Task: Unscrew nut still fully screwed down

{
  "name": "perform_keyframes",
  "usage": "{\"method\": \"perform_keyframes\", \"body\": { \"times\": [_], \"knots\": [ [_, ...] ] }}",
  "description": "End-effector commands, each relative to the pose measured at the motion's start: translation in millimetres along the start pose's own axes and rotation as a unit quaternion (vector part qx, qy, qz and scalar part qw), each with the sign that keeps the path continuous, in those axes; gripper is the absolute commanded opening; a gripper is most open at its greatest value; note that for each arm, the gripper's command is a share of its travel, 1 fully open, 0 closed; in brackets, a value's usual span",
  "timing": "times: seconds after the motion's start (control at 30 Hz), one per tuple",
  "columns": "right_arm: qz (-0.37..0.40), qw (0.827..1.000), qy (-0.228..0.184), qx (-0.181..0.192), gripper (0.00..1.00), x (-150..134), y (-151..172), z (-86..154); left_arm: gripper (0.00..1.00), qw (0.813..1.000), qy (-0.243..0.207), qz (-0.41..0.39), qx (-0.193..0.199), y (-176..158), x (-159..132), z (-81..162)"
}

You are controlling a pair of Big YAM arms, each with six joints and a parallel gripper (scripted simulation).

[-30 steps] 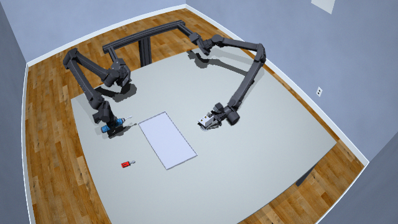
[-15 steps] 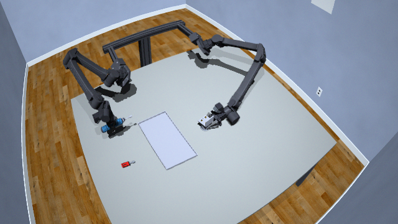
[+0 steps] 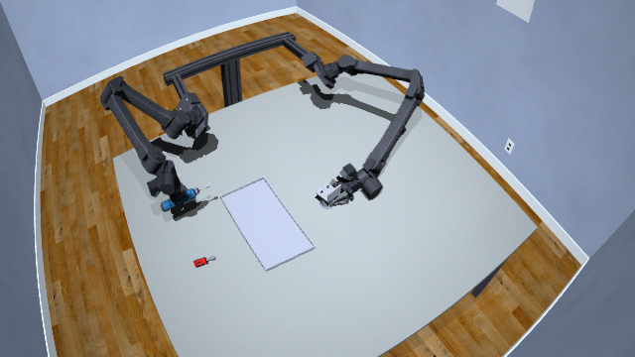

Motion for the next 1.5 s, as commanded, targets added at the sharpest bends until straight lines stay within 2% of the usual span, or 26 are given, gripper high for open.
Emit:
{"method": "perform_keyframes", "body": {
  "times": [0.0,0.1,0.13,0.17,0.5,0.67,1.07,1.23,1.47],
  "knots": [
    [-0.015,1.0,-0.01,0.024,0.42,17.9,9.6,19.1,0.59,1.0,-0.002,-0.005,0.002,2.5,5.7,-0.6],
    [-0.015,1.0,-0.01,0.024,0.42,17.9,9.6,19.1,0.59,1.0,-0.002,-0.005,0.002,2.5,5.7,-0.6],
    [-0.01,0.999,-0.012,0.036,0.42,17.8,15.8,18.3,0.59,1.0,-0.002,-0.005,0.002,2.5,5.7,-0.6],
    [0.006,0.999,-0.005,0.032,0.42,10.3,21.8,11.2,0.59,1.0,-0.002,-0.005,0.002,2.5,5.7,-0.6],
    [0.065,0.996,0.003,0.067,0.42,-8.3,53.1,-0.6,0.59,1.0,-0.002,-0.005,0.002,2.5,5.7,-0.6],
    [0.058,0.996,0.0,0.069,0.42,-3.8,51.0,1.6,0.59,1.0,-0.002,-0.005,0.002,2.5,5.7,-0.6],
    [0.133,0.984,0.005,0.118,0.42,-30.6,90.4,-6.1,0.59,1.0,-0.002,-0.005,0.002,2.5,5.7,-0.6],
    [0.129,0.984,0.003,0.121,0.42,-27.3,89.6,-3.2,0.59,1.0,-0.002,-0.005,0.002,2.5,5.7,-0.6],
    [0.172,0.974,0.003,0.147,0.42,-45.7,110.8,-7.7,0.59,1.0,-0.002,-0.005,0.002,2.5,5.7,-0.6]
  ]
}}
Point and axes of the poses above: on each arm, the point where the finger pads meet when closed, its own z axis back along the fingers, its own y axis across the jaws, x = y × z, the point moved 7 cm from there along z, back along the fingers, and after that the axes turned 14 degrees about z, right-handed, at the moved point
